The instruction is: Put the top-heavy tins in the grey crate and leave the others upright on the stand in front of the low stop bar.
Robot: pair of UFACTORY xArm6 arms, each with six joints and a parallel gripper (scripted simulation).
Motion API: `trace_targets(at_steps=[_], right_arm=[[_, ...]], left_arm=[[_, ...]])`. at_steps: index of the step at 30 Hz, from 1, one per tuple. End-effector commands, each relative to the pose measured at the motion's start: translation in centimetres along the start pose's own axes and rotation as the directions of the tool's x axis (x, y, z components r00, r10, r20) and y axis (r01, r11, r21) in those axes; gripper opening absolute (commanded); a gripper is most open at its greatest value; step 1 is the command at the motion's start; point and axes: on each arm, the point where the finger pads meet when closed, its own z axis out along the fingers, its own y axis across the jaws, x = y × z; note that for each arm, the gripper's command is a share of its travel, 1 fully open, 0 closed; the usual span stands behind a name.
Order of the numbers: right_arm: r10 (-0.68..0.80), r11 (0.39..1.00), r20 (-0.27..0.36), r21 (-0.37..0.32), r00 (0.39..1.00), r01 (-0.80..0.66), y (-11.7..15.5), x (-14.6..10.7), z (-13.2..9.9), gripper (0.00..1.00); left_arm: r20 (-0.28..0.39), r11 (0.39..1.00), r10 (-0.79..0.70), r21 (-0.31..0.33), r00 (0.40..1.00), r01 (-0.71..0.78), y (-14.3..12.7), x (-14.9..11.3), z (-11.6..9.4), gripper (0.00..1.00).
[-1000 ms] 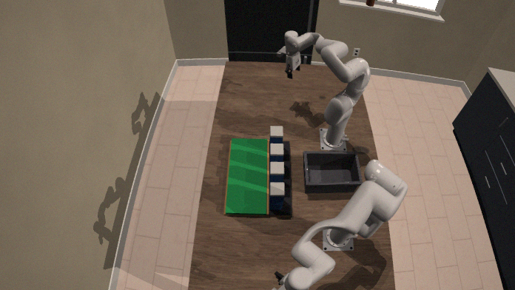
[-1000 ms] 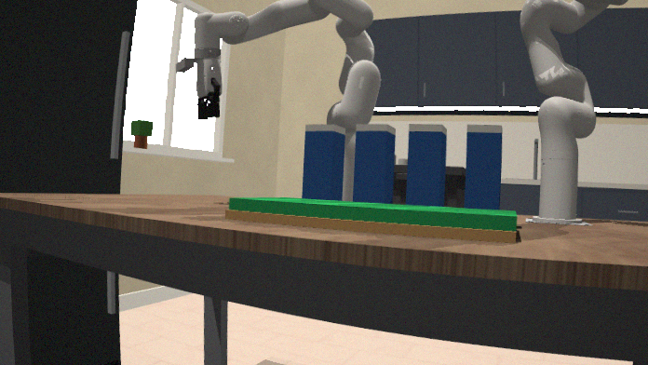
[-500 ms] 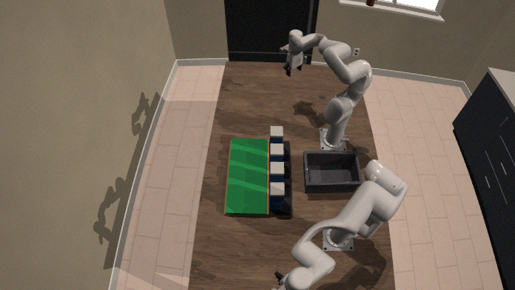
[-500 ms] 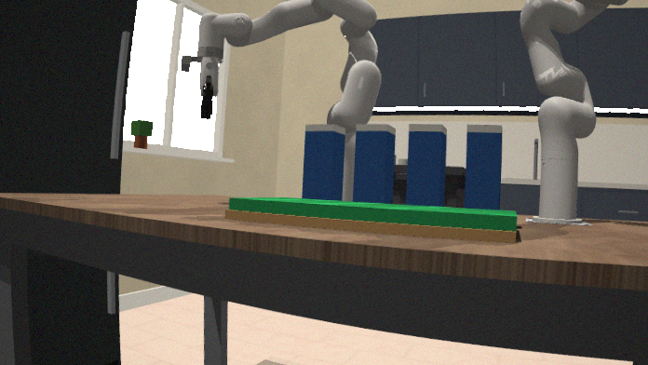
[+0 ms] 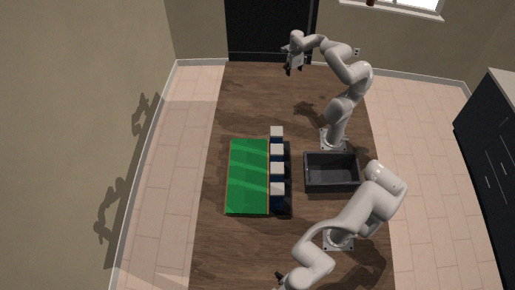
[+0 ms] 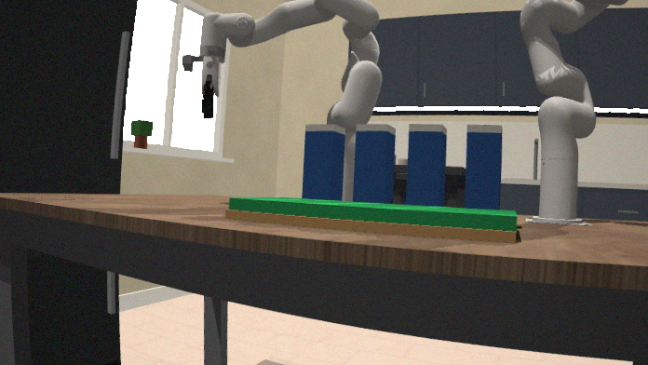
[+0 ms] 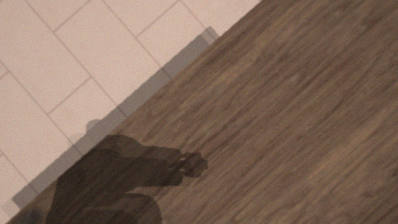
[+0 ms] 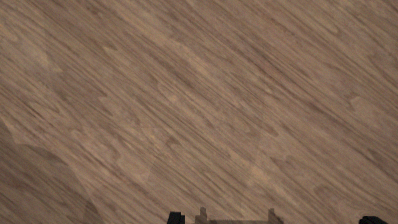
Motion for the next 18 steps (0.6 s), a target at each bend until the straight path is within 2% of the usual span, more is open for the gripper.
trace_targets(at_steps=[1,5,13,18], right_arm=[[0.07,0.998,-0.006,0.0,0.998,-0.07,-1.1,-1.4,-0.6,1.0],[0.124,0.992,-0.006,0.0,0.992,-0.124,-1.9,-2.6,-0.8,1.0],[0.137,0.991,-0.005,-0.001,0.991,-0.137,-2.1,-2.8,-0.9,1.0],[0.222,0.975,-0.005,0.002,0.975,-0.222,-3.4,-4.7,-1.3,1.0]], left_arm=[[-0.004,1.0,0.0,0.0,1.0,0.0,0.0,0.1,-0.2,1.0],[-0.004,1.0,0.0,0.0,1.0,0.0,0.0,0.1,-0.2,1.0],[-0.004,1.0,0.0,0.0,1.0,0.0,0.0,0.1,-0.2,1.0],[-0.004,1.0,0.0,0.0,1.0,0.0,0.0,0.1,-0.2,1.0]])
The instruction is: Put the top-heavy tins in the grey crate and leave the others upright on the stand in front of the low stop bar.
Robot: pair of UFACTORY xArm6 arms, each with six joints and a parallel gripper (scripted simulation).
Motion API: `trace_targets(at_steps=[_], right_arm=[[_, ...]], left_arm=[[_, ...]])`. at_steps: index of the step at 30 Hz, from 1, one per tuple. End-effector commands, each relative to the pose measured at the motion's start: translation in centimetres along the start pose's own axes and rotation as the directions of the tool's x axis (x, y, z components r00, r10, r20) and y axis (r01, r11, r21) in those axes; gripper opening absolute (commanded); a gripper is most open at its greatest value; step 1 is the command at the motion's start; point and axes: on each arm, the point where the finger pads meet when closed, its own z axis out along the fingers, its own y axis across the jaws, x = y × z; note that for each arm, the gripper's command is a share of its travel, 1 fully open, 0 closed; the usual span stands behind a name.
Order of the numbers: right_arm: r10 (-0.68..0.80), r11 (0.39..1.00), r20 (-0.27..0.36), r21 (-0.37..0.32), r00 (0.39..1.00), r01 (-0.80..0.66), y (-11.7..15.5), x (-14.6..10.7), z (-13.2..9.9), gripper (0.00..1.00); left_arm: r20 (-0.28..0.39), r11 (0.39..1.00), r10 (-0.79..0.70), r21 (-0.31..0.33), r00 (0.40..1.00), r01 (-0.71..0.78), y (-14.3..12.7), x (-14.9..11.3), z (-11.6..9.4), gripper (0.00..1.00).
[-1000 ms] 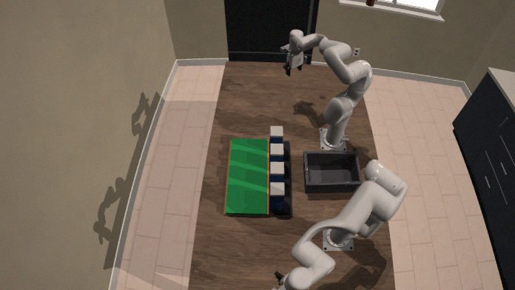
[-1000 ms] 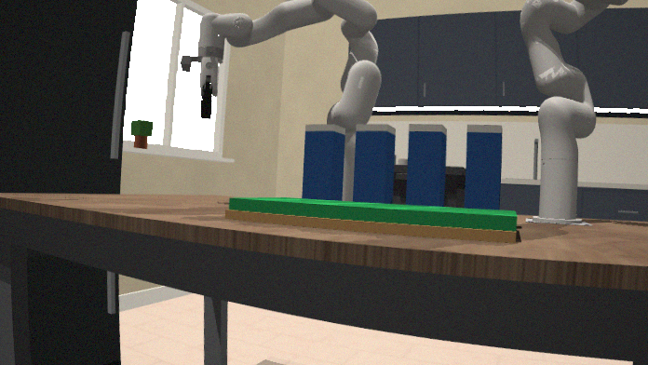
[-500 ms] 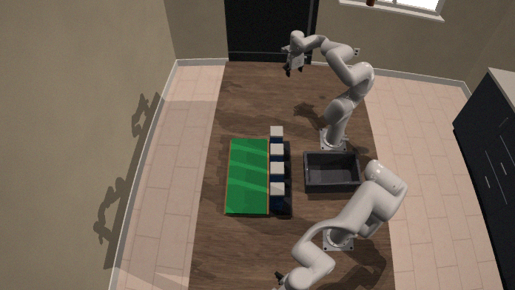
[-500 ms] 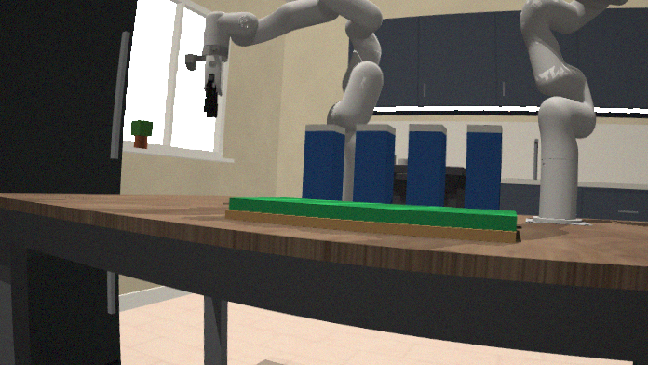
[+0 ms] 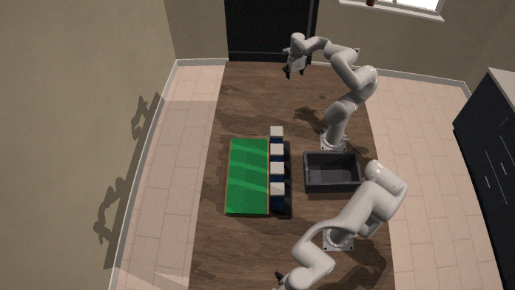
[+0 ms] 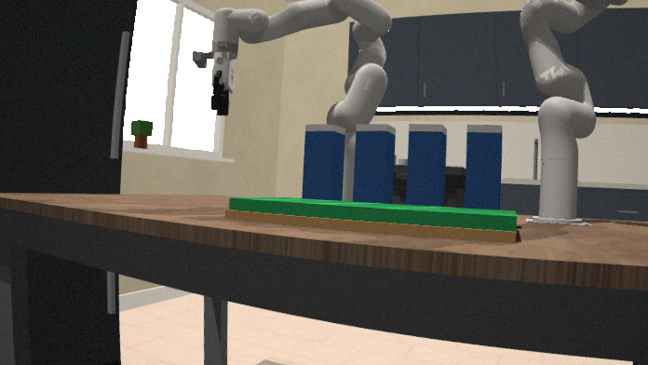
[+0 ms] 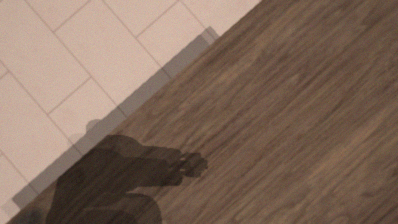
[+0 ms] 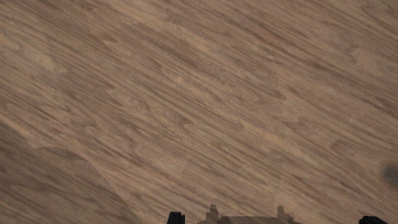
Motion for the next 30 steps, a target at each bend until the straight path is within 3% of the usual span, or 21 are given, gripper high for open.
trace_targets(at_steps=[1,12,20,30], right_arm=[[0.079,0.997,-0.006,0.003,0.997,-0.079,-0.9,-1.8,-0.6,1.0],[0.113,0.994,-0.005,0.006,0.994,-0.113,-1.3,-2.6,-0.8,1.0],[0.239,0.971,-0.005,0.007,0.971,-0.239,-2.8,-5.6,-1.4,1.0],[0.264,0.965,-0.005,0.006,0.965,-0.264,-3.1,-6.2,-1.6,1.0]], left_arm=[[-0.004,1.0,0.0,0.0,1.0,0.0,0.0,0.1,-0.2,1.0],[-0.004,1.0,0.0,0.0,1.0,0.0,0.0,0.1,-0.2,1.0],[-0.004,1.0,0.0,0.0,1.0,0.0,0.0,0.1,-0.2,1.0],[-0.004,1.0,0.0,0.0,1.0,0.0,0.0,0.1,-0.2,1.0]])
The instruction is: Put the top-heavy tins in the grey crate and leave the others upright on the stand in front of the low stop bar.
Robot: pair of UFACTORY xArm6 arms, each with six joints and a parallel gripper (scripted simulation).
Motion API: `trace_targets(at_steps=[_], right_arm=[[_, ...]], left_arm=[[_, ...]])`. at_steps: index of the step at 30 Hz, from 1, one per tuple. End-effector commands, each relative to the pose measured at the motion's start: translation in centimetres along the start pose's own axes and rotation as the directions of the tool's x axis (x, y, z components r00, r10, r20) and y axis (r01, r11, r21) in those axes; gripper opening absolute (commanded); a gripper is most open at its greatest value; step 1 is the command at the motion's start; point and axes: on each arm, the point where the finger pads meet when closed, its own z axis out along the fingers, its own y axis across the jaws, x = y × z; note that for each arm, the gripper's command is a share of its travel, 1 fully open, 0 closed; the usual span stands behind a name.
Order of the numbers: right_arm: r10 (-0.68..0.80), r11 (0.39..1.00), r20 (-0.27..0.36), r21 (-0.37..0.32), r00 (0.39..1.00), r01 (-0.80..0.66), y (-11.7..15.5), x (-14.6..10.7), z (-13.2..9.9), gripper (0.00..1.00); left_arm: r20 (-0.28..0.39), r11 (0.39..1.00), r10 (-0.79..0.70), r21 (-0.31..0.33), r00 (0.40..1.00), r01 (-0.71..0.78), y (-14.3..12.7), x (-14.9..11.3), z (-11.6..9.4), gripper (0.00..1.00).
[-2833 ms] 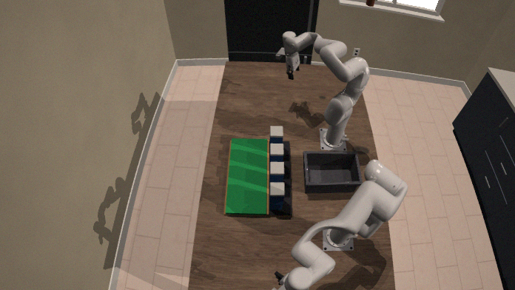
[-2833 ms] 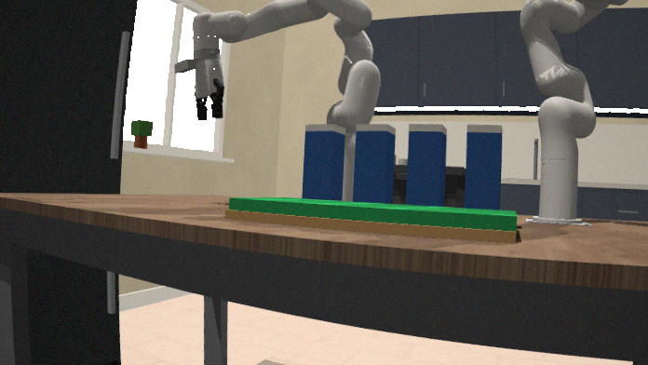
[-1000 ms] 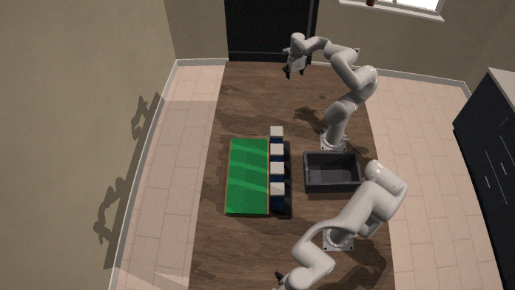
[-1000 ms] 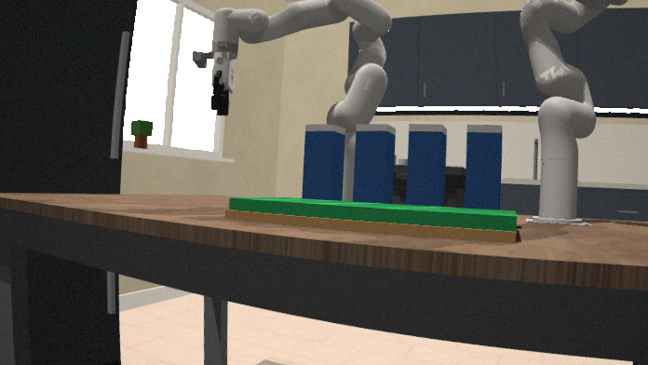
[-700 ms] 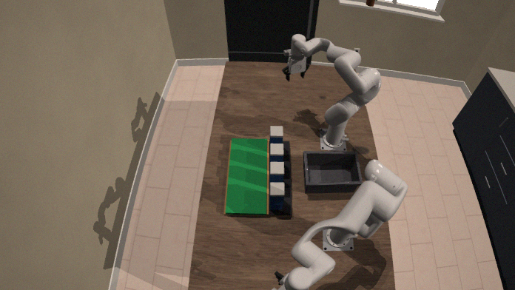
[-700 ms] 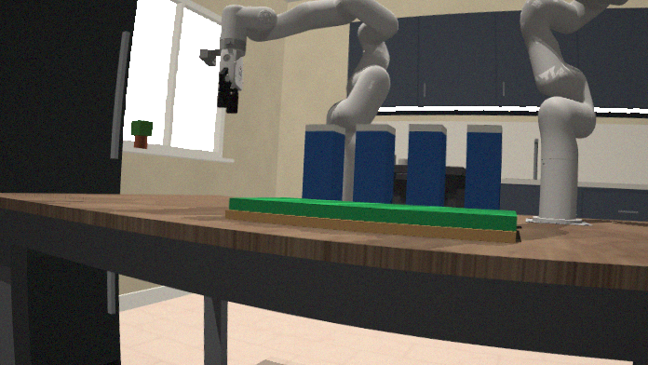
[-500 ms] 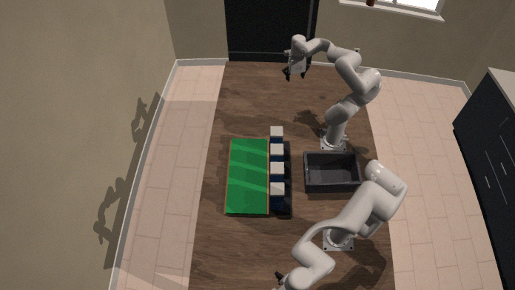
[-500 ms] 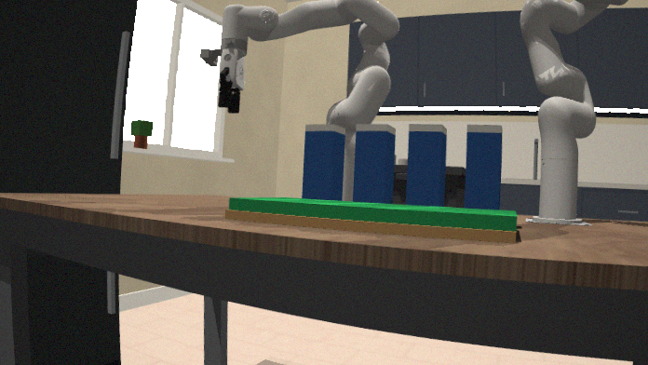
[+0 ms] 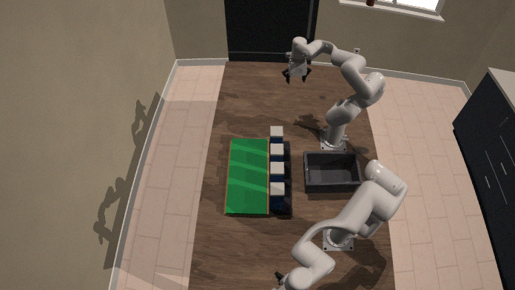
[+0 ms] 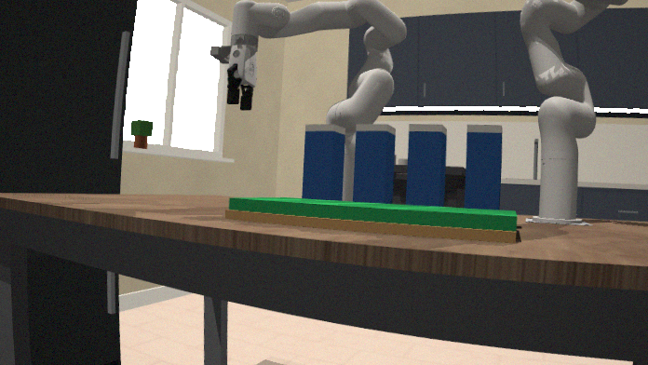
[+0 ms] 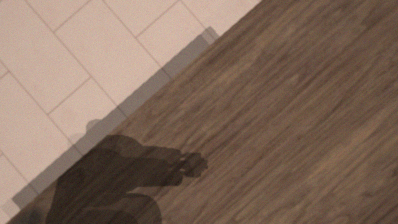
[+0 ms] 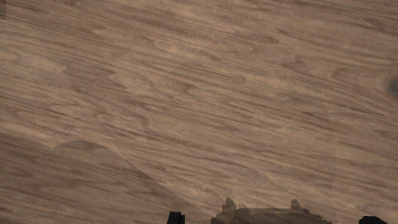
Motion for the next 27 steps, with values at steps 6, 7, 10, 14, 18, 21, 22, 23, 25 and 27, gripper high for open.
trace_targets(at_steps=[6,7,10,14,18,21,22,23,25,27], right_arm=[[0.128,0.992,-0.003,0.006,0.992,-0.128,-0.7,-3.2,-0.8,1.0],[0.135,0.991,-0.003,0.006,0.991,-0.135,-0.8,-3.4,-0.8,1.0],[0.138,0.99,-0.003,0.006,0.99,-0.138,-0.8,-3.5,-0.8,1.0],[0.138,0.99,-0.003,0.006,0.99,-0.138,-0.8,-3.5,-0.8,1.0],[0.179,0.984,-0.003,0.008,0.984,-0.179,-1.0,-4.5,-1.0,1.0],[0.235,0.972,-0.001,0.008,0.972,-0.235,-1.3,-6.0,-1.3,1.0],[0.253,0.968,-0.001,0.008,0.968,-0.253,-1.4,-6.5,-1.4,1.0],[0.265,0.964,0.0,0.008,0.964,-0.265,-1.5,-6.8,-1.5,1.0],[0.275,0.961,0.0,0.008,0.961,-0.275,-1.5,-7.1,-1.5,1.0],[0.275,0.961,0.0,0.008,0.961,-0.275,-1.5,-7.1,-1.5,1.0]], left_arm=[[-0.004,1.0,0.0,0.0,1.0,0.0,0.0,0.1,-0.2,1.0],[-0.004,1.0,0.0,0.0,1.0,0.0,0.0,0.1,-0.2,1.0],[-0.004,1.0,0.0,0.0,1.0,0.0,0.0,0.1,-0.2,1.0],[-0.004,1.0,0.0,0.0,1.0,0.0,0.0,0.1,-0.2,1.0],[-0.004,1.0,0.0,0.0,1.0,0.0,0.0,0.1,-0.2,1.0],[-0.004,1.0,0.0,0.0,1.0,0.0,0.0,0.1,-0.2,1.0],[-0.004,1.0,0.0,0.0,1.0,0.0,0.0,0.1,-0.2,1.0],[-0.004,1.0,0.0,0.0,1.0,0.0,0.0,0.1,-0.2,1.0],[-0.004,1.0,0.0,0.0,1.0,0.0,0.0,0.1,-0.2,1.0],[-0.004,1.0,0.0,0.0,1.0,0.0,0.0,0.1,-0.2,1.0]])
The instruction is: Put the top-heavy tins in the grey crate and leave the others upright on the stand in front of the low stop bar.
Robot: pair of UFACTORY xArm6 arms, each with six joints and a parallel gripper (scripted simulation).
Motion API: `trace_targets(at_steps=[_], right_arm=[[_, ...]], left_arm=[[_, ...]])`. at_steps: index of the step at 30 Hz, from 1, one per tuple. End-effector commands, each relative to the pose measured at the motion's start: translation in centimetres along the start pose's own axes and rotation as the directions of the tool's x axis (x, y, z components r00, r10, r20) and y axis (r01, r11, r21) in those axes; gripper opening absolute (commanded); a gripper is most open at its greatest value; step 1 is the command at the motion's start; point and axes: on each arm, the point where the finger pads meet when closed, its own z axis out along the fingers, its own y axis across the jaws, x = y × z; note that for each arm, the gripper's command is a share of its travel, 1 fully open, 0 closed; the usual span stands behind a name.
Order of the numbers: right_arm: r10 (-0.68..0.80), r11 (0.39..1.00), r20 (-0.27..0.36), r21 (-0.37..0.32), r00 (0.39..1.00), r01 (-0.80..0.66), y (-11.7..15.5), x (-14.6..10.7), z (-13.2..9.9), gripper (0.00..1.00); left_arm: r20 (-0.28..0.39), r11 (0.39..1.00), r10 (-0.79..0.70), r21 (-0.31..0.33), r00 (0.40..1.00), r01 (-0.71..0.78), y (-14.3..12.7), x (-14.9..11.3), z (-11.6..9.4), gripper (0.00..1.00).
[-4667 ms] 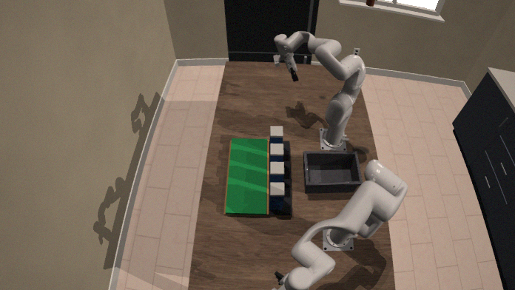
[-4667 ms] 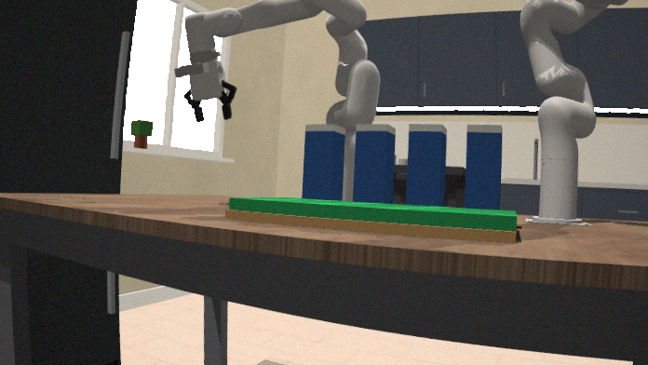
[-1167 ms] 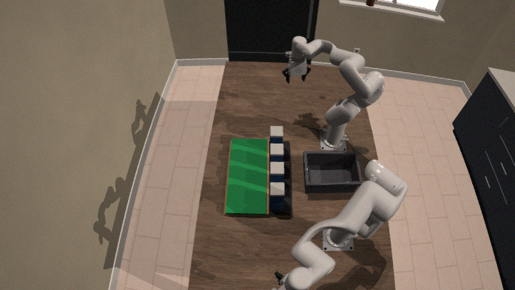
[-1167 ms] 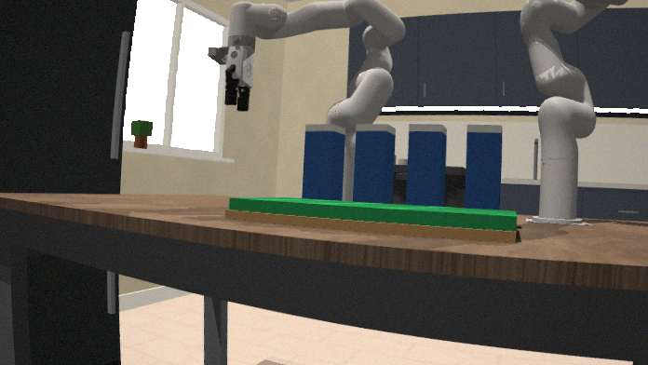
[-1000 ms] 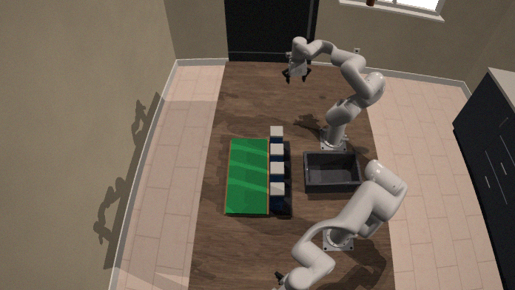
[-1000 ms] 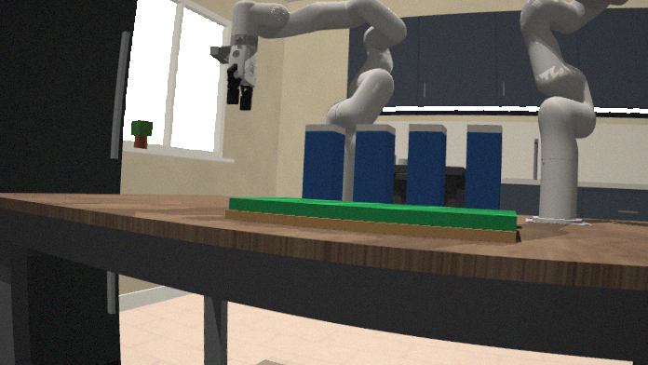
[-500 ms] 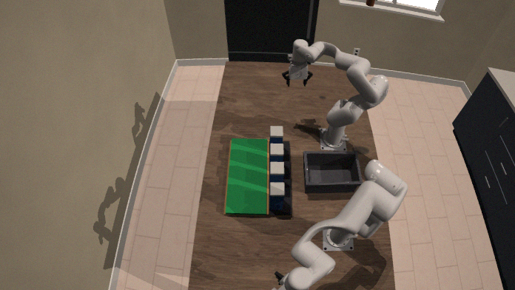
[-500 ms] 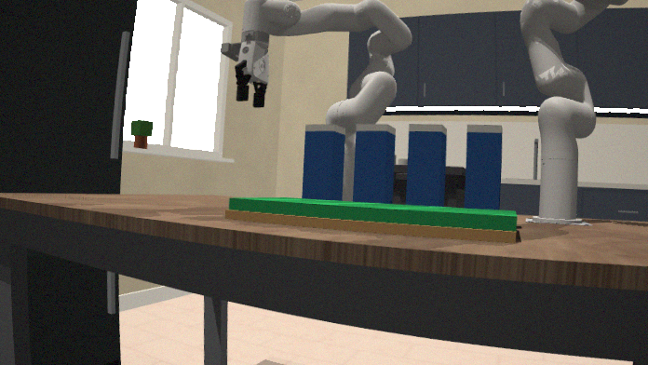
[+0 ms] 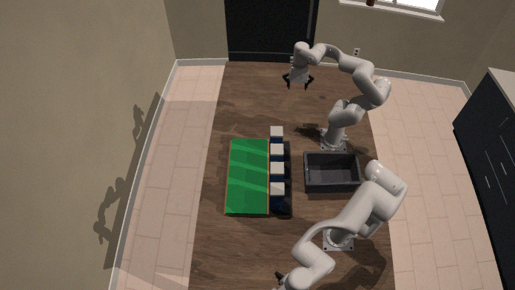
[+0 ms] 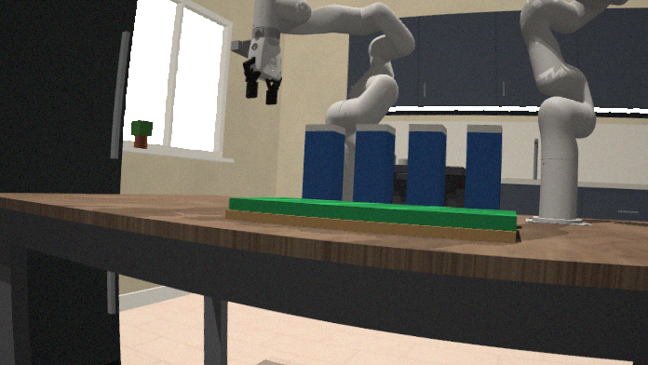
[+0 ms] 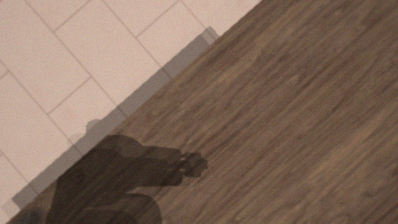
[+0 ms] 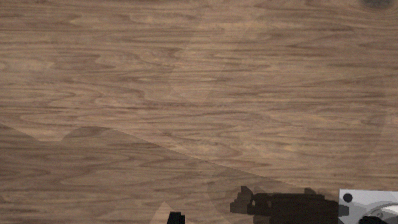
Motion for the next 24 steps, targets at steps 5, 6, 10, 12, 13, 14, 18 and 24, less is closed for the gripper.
trace_targets(at_steps=[5,6,10,12,13,14,18,24], right_arm=[[0.025,1.0,-0.006,0.002,1.0,-0.025,-0.1,-0.6,-0.3,1.0],[0.033,0.999,-0.006,0.002,0.999,-0.033,-0.1,-0.8,-0.3,1.0],[0.102,0.995,-0.005,0.003,0.995,-0.102,0.1,-2.6,-0.6,1.0],[0.139,0.99,-0.005,0.004,0.99,-0.139,0.1,-3.6,-0.8,1.0],[0.152,0.988,-0.005,0.004,0.988,-0.152,0.1,-3.9,-0.9,1.0],[0.159,0.987,-0.005,0.004,0.987,-0.159,0.1,-4.1,-0.9,1.0],[0.162,0.987,-0.005,0.004,0.987,-0.162,0.1,-4.2,-0.9,1.0],[0.185,0.983,-0.005,0.004,0.983,-0.185,0.2,-4.8,-1.0,1.0]], left_arm=[[-0.004,1.0,0.0,0.0,1.0,0.0,0.0,0.1,-0.2,1.0],[-0.004,1.0,0.0,0.0,1.0,0.0,0.0,0.1,-0.2,1.0],[-0.004,1.0,0.0,0.0,1.0,0.0,0.0,0.1,-0.2,1.0],[-0.004,1.0,0.0,0.0,1.0,0.0,0.0,0.1,-0.2,1.0],[-0.004,1.0,0.0,0.0,1.0,0.0,0.0,0.1,-0.2,1.0],[-0.004,1.0,0.0,0.0,1.0,0.0,0.0,0.1,-0.2,1.0],[-0.004,1.0,0.0,0.0,1.0,0.0,0.0,0.1,-0.2,1.0],[-0.004,1.0,0.0,0.0,1.0,0.0,0.0,0.1,-0.2,1.0]])
